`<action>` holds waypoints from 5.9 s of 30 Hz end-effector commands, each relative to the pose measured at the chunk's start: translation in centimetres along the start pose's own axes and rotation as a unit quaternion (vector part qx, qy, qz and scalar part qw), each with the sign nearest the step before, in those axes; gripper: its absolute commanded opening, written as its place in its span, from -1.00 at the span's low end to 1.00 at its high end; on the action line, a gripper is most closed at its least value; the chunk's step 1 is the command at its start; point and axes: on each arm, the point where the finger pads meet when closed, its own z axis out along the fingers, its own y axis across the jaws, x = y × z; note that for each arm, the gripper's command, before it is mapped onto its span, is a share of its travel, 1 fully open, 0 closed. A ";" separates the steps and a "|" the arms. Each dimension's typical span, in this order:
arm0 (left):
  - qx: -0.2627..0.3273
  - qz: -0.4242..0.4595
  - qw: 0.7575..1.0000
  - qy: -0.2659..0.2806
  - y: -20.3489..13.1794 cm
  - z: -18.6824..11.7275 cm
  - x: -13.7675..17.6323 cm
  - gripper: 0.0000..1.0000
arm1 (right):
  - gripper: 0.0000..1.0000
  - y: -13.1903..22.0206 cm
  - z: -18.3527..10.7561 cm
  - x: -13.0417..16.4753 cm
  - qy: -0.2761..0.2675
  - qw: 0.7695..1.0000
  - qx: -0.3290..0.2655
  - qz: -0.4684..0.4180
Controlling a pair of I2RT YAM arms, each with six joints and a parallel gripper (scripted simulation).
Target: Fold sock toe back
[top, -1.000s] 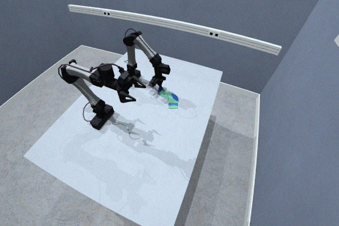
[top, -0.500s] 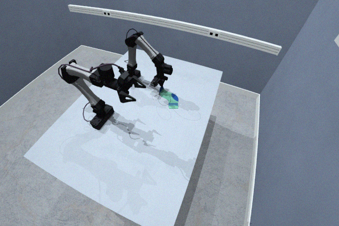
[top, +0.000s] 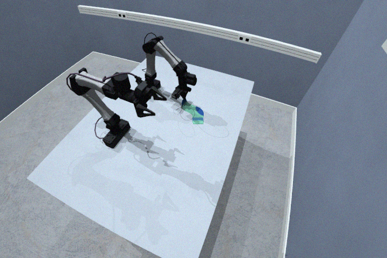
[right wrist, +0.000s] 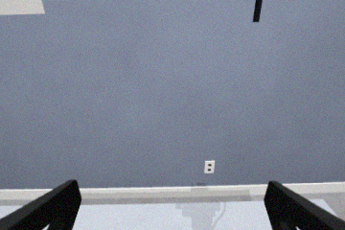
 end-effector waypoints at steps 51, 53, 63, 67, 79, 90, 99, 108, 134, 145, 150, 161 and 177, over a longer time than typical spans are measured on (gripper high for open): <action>0.128 0.003 0.992 0.001 6.1 0.2 -0.7 -0.94 | 1.00 0.1 -0.3 -1.3 -0.016 1.000 -0.002 -0.002; 0.101 0.003 0.995 0.003 7.3 -0.5 -0.8 -0.94 | 1.00 0.1 -0.3 -1.3 -0.016 1.000 -0.002 -0.002; 0.075 0.001 0.997 0.004 7.8 -2.4 -0.5 -0.94 | 1.00 0.1 -0.3 -1.3 -0.016 1.000 -0.002 -0.002; 0.074 0.003 0.997 0.004 7.8 -2.5 -0.6 -0.94 | 1.00 0.1 -0.3 -1.3 -0.016 1.000 -0.002 -0.002; 0.144 -0.004 0.989 0.003 8.3 1.2 -0.6 -0.94 | 1.00 0.1 -0.3 -1.3 -0.016 1.000 -0.002 -0.002; 0.144 -0.002 0.990 -0.001 8.5 1.9 -0.2 -0.94 | 1.00 0.1 -0.3 -1.3 -0.016 1.000 -0.002 -0.002; 0.122 -0.007 0.993 -0.002 10.2 0.2 -0.5 -0.94 | 1.00 0.1 -0.3 -1.3 -0.016 1.000 -0.002 -0.002; 0.144 -0.002 0.990 0.001 10.0 4.4 -0.3 -0.94 | 1.00 0.1 -0.3 -1.3 -0.016 1.000 -0.002 -0.002; 0.134 0.001 0.991 0.001 10.2 2.5 -0.1 -0.23 | 1.00 0.1 -0.3 -1.3 -0.016 1.000 -0.002 -0.002; 0.174 -0.004 0.985 -0.005 9.7 1.7 -0.7 -0.23 | 1.00 0.1 -0.3 -1.3 -0.016 1.000 -0.002 -0.002; 0.175 -0.003 0.985 -0.007 10.2 0.5 -0.8 -0.23 | 1.00 0.1 -0.3 -1.3 -0.016 1.000 -0.002 -0.002; 0.154 -0.003 0.988 -0.006 10.3 -1.7 -0.6 -0.23 | 1.00 0.1 -0.3 -1.3 -0.016 1.000 -0.002 -0.002; 0.131 -0.003 0.991 -0.004 11.4 -2.8 -0.5 -0.23 | 1.00 0.1 -0.3 -1.3 -0.016 1.000 -0.002 -0.002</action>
